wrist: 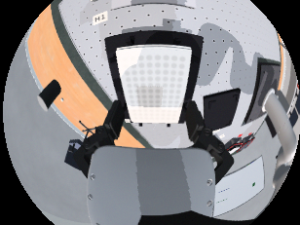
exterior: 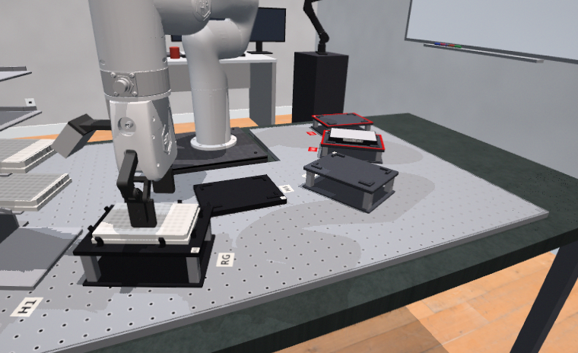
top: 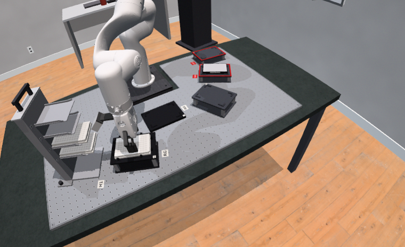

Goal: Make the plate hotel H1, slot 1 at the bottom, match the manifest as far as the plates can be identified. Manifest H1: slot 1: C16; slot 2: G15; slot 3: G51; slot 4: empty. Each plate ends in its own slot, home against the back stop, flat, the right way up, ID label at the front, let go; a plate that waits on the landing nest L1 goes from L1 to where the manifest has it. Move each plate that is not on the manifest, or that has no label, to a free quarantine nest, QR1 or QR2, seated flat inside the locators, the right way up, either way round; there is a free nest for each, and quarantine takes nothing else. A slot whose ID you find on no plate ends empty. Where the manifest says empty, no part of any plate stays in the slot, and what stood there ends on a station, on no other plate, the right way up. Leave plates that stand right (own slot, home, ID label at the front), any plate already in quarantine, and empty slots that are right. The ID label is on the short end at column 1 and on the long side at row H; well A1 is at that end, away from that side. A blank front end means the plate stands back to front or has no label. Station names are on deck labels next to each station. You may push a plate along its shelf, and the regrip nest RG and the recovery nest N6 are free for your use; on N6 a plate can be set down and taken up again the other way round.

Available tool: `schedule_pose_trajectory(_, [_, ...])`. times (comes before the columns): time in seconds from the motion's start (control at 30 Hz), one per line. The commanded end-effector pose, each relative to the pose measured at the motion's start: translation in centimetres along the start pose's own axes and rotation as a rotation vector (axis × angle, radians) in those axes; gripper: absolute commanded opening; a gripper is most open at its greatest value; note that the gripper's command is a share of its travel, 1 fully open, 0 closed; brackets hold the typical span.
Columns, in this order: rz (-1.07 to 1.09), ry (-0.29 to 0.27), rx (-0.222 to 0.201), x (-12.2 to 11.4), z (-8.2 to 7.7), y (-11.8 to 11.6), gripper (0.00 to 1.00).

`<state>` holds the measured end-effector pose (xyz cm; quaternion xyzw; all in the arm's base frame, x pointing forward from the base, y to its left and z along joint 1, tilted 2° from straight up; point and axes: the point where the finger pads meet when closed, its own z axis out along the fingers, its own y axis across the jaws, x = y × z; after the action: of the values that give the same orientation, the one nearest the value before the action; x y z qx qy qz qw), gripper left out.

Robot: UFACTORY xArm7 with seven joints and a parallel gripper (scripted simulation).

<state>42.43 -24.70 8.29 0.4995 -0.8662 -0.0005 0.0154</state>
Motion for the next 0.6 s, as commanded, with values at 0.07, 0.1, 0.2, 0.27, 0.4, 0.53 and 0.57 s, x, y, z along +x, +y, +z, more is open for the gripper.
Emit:
schedule_pose_trajectory(0.07, [0.000, -0.001, 0.005, 0.02, -0.05, -0.19, 1.00])
schedule_pose_trajectory(0.1, [0.000, -0.001, 0.005, 0.02, -0.04, -0.19, 1.00])
schedule_pose_trajectory(0.2, [0.000, -0.001, 0.005, 0.02, -0.04, -0.19, 1.00])
schedule_pose_trajectory(0.27, [0.000, -0.001, 0.005, 0.02, -0.04, -0.19, 1.00])
schedule_pose_trajectory(0.4, [0.000, -0.001, 0.005, 0.02, 0.16, -0.19, 1.00])
schedule_pose_trajectory(0.53, [0.000, -0.001, 0.005, 0.02, 0.42, -0.19, 1.00])
schedule_pose_trajectory(0.57, [0.000, -0.001, 0.005, 0.02, 0.49, -0.19, 1.00])
